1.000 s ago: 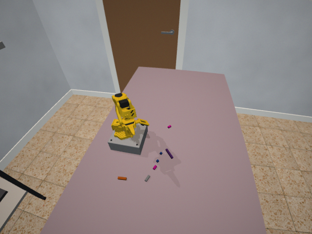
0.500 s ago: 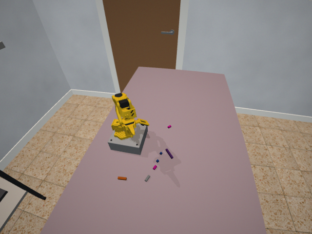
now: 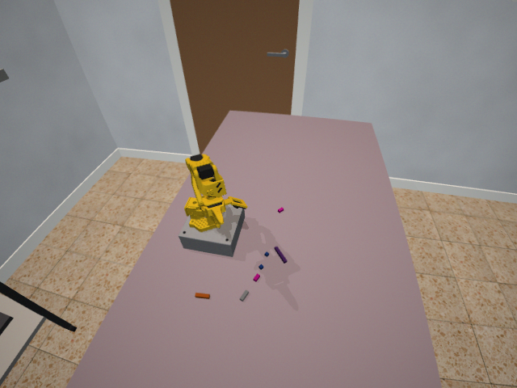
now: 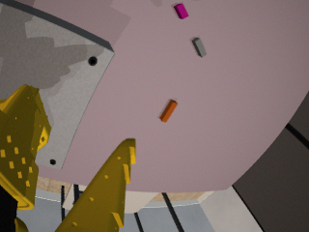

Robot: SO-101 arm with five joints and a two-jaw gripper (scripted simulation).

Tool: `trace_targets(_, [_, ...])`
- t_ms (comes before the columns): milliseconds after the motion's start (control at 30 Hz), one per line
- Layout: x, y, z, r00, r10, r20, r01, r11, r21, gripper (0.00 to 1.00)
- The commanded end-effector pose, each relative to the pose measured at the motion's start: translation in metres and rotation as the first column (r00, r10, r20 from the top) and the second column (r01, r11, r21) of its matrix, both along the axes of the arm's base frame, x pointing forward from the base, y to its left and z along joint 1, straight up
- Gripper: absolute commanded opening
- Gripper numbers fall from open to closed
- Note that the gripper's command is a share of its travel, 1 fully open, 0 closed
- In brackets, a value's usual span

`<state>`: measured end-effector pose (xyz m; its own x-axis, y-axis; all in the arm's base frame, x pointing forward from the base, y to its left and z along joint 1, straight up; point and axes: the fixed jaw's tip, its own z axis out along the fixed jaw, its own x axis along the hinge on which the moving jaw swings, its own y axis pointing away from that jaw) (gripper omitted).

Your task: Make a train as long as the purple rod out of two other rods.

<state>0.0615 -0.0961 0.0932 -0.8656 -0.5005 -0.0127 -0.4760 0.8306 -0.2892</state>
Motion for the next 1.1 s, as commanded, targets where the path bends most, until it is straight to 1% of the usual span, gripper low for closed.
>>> trace_targets(0, [-0.0023, 0.0018, -0.0019, 1.000, 0.000, -0.008, 0.000, 1.000, 0.010, 1.00])
trace_targets(867, [-0.0023, 0.0017, -0.0019, 1.000, 0.001, -0.008, -0.001, 1.000, 0.011, 1.00])
trace_targets(1067, [0.0013, -0.0016, -0.0018, 1.000, 0.025, -0.018, -0.024, 1.000, 0.019, 0.97])
